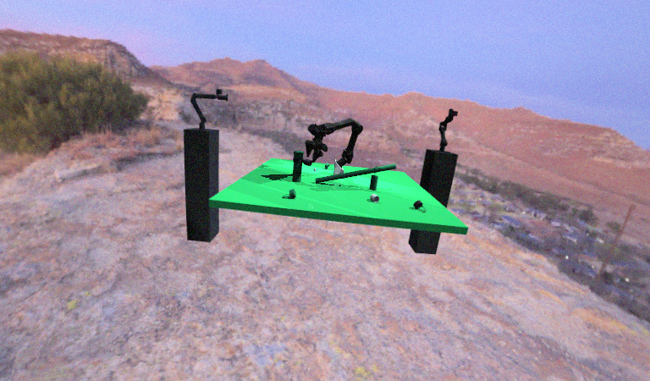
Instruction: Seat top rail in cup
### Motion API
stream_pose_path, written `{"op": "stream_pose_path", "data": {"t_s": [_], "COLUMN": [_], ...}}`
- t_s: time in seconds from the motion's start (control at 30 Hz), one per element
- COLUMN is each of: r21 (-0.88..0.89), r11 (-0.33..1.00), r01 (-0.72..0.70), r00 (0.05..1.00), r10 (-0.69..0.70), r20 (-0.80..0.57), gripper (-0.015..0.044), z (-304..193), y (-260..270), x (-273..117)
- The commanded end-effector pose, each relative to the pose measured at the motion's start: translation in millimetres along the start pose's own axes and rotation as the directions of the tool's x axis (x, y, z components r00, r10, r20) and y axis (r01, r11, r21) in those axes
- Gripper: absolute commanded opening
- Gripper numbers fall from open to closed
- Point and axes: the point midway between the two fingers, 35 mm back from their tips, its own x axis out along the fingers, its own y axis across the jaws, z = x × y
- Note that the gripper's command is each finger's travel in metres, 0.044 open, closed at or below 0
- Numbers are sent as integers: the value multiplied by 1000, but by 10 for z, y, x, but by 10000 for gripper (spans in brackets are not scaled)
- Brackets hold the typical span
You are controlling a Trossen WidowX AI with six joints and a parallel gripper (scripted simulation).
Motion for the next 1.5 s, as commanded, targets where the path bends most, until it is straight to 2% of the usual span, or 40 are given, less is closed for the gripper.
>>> {"op": "stream_pose_path", "data": {"t_s": [0.0,0.93,1.37,1.47], "r21": [10,9,9,9], "r11": [1000,1000,1000,1000], "r01": [-8,-7,-7,-7], "r00": [1000,1000,1000,1000], "r10": [8,7,7,7], "r20": [0,3,3,3], "gripper": [440,440,99,79], "z": [-19,-6,-6,-6], "y": [31,48,48,48], "x": [99,496,496,496]}}
